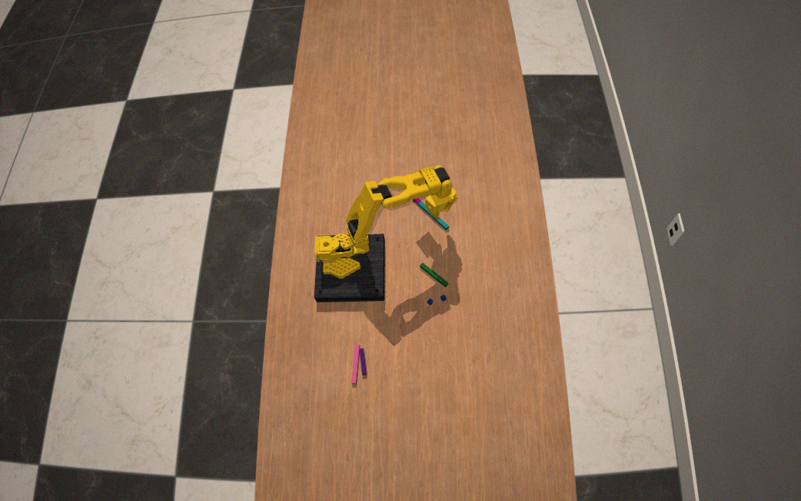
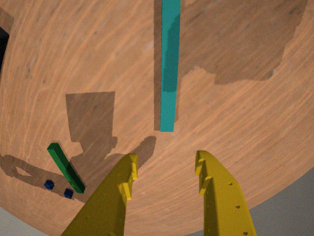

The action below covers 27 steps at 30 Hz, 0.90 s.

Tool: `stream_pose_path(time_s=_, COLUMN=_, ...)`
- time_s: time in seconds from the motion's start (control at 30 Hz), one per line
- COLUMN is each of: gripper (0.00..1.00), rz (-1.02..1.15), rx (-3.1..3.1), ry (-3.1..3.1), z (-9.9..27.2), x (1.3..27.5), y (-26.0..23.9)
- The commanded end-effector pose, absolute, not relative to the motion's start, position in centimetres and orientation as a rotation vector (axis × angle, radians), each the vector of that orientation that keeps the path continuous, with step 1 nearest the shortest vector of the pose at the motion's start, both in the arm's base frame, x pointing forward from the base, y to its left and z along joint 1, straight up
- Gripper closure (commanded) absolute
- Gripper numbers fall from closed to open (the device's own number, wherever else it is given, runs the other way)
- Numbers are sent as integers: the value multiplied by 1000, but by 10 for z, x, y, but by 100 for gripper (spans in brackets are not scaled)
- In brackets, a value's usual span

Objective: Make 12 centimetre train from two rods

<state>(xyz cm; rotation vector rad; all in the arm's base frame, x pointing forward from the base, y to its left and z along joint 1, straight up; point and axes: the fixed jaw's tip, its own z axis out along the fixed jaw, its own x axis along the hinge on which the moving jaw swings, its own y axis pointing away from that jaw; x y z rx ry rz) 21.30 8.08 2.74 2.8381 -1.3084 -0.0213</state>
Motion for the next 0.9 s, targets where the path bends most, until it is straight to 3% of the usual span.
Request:
stream_pose_path(time_s=0.0, gripper=83, rz=-4, rx=2827, ry=-1365, z=34, x=214, y=79)
stream_pose_path(time_s=0.87, gripper=83, rz=75, rx=2304, ry=-2244, z=74, x=202, y=52)
